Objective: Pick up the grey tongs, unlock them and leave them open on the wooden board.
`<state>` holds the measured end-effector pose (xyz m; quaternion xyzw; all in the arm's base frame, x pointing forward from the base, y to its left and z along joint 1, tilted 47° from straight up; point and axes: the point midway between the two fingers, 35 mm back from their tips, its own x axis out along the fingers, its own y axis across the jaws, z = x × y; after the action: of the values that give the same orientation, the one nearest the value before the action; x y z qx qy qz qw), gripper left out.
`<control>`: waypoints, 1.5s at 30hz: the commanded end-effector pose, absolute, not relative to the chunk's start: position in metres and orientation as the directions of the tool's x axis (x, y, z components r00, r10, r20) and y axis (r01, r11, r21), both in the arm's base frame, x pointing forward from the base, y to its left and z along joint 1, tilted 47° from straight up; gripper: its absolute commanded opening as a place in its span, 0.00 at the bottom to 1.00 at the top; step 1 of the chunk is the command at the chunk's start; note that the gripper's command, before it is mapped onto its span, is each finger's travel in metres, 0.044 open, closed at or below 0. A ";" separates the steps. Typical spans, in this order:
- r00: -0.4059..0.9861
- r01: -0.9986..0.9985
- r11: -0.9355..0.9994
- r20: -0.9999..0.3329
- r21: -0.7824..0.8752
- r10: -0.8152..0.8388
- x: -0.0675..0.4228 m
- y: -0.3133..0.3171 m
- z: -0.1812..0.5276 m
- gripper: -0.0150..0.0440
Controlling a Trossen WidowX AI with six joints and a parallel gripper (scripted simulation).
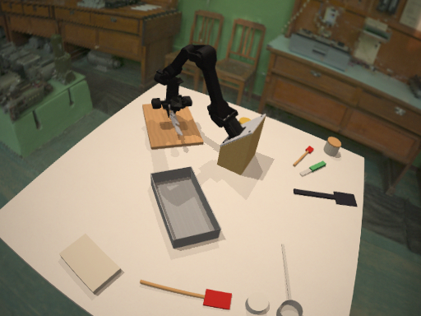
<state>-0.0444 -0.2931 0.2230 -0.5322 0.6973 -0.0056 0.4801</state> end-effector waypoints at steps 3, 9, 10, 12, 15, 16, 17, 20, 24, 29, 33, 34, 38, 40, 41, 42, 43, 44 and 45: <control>0.027 -0.737 0.433 -0.663 -0.519 -0.748 -0.044 -0.293 0.223 0.18; 0.027 -0.737 0.433 -0.663 -0.519 -0.748 -0.044 -0.293 0.223 0.44; 0.027 -0.737 0.433 -0.663 -0.519 -0.748 -0.044 -0.293 0.223 0.49; 0.027 -0.737 0.433 -0.663 -0.519 -0.748 -0.044 -0.293 0.223 0.58; 0.027 -0.737 0.433 -0.663 -0.519 -0.748 -0.044 -0.293 0.223 0.71; 0.027 -0.737 0.433 -0.663 -0.519 -0.748 -0.044 -0.293 0.223 0.76; 0.027 -0.737 0.433 -0.663 -0.519 -0.748 -0.044 -0.293 0.223 0.80; 0.027 -0.737 0.433 -0.663 -0.519 -0.748 -0.044 -0.293 0.223 0.93; 0.027 -0.737 0.433 -0.663 -0.519 -0.748 -0.044 -0.293 0.223 1.00; 0.027 -0.737 0.435 -0.666 -0.517 -0.746 -0.044 -0.275 0.217 1.00; 0.026 -0.736 0.439 -0.670 -0.515 -0.742 -0.041 -0.237 0.198 1.00; 0.026 -0.736 0.440 -0.671 -0.514 -0.741 -0.040 -0.227 0.191 1.00; 0.025 -0.735 0.443 -0.674 -0.513 -0.738 -0.033 -0.192 0.162 1.00; 0.025 -0.734 0.444 -0.674 -0.513 -0.738 -0.029 -0.178 0.145 1.00; 0.025 -0.734 0.445 -0.675 -0.513 -0.738 -0.028 -0.173 0.138 1.00; 0.025 -0.734 0.445 -0.675 -0.514 -0.738 -0.027 -0.170 0.134 1.00; 0.025 -0.734 0.445 -0.675 -0.514 -0.738 -0.027 -0.169 0.132 1.00; 0.025 -0.734 0.445 -0.675 -0.514 -0.738 -0.027 -0.169 0.132 1.00; 0.025 -0.734 0.445 -0.675 -0.514 -0.738 -0.027 -0.169 0.132 1.00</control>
<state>-0.0294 -0.1759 0.1435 -0.5251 0.7000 -0.0035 0.4840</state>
